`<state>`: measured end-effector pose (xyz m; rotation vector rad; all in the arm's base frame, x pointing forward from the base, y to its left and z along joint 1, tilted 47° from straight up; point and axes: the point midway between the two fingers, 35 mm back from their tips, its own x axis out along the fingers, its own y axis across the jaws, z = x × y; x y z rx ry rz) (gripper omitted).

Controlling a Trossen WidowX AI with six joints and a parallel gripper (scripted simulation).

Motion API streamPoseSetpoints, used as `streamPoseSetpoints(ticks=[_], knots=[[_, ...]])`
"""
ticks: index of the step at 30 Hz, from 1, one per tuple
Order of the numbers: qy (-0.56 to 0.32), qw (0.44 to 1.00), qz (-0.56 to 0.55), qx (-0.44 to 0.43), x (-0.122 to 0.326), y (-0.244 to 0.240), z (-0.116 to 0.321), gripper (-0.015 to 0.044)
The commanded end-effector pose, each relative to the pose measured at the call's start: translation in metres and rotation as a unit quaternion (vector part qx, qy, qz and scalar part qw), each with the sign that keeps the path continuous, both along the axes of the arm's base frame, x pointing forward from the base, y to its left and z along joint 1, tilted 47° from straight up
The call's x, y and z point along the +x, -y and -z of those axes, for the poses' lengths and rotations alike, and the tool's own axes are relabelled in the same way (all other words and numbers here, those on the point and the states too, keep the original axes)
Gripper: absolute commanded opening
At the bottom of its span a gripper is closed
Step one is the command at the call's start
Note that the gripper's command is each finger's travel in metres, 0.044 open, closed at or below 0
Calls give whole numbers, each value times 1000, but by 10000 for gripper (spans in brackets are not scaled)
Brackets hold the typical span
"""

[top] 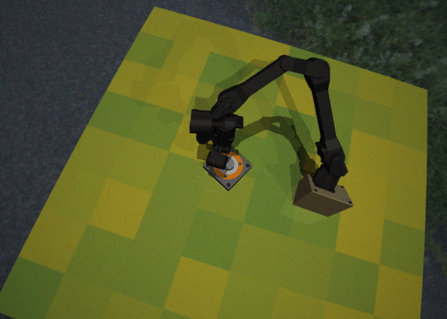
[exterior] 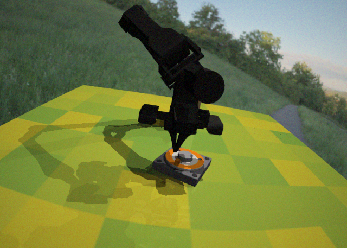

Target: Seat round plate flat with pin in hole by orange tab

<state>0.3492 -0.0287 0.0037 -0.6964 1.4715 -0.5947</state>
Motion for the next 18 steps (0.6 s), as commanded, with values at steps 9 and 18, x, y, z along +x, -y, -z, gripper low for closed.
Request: streamPoseSetpoints(ticks=[9, 18], knots=[[2, 1000, -5, 1, -1, -14, -9, 0], [2, 1000, -5, 1, -1, -14, -9, 0]])
